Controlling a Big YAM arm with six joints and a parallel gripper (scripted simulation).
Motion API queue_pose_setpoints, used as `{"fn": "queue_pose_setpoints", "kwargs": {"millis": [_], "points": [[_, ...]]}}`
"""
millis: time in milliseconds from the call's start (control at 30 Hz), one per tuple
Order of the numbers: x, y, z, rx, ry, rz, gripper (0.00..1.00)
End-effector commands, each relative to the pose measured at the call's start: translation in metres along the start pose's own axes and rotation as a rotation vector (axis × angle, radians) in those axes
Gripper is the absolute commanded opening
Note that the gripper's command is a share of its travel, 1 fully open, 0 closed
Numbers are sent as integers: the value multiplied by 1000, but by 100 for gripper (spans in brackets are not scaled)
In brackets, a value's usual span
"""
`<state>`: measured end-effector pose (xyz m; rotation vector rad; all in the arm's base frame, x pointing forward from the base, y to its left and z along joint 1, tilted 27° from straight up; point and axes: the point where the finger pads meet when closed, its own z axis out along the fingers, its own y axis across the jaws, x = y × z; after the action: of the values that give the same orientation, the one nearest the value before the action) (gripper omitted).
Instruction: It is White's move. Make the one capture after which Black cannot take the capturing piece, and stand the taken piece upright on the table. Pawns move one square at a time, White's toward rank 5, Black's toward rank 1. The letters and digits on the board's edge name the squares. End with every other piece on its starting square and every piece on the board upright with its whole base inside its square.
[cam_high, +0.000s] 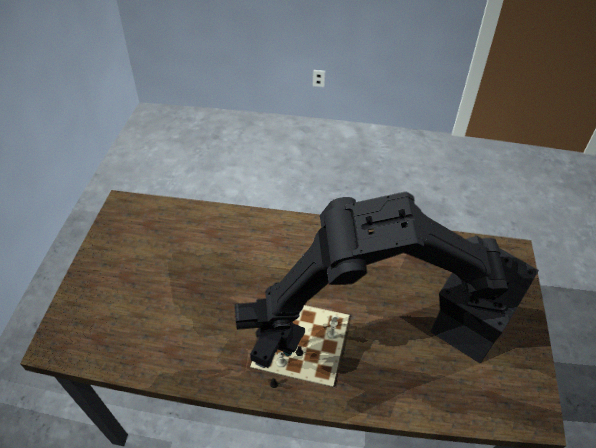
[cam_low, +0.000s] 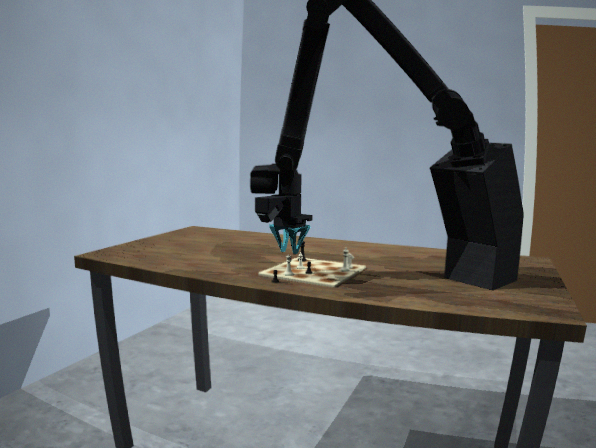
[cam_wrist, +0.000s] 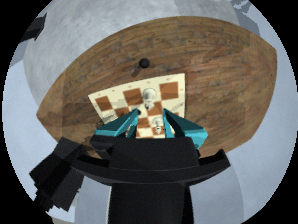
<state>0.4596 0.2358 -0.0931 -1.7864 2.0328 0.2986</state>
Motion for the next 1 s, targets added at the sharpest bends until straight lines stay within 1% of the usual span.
{"fn": "queue_pose_setpoints", "kwargs": {"millis": [0, 133, 300, 333, 400, 433, 467, 500, 567, 633, 667, 700, 967], "points": [[1, -19, 0, 32, -14, 17, 41], [-9, -10, 13, 20, -15, -4, 41], [-9, -10, 26, 19, -15, -4, 41], [-12, -12, 24, 26, -19, -6, 41], [-12, -12, 24, 26, -19, -6, 41], [-22, -20, 14, 51, -36, -17, 41], [-21, -19, 18, 47, -33, -15, 41], [-11, -11, 31, 24, -18, -5, 41], [-9, -9, 36, 18, -14, -3, 41], [-9, -11, 36, 22, -16, -3, 41], [-16, -16, 27, 35, -25, -8, 41], [-19, -17, 23, 41, -29, -10, 41], [-16, -15, 26, 35, -26, -9, 41]]}}
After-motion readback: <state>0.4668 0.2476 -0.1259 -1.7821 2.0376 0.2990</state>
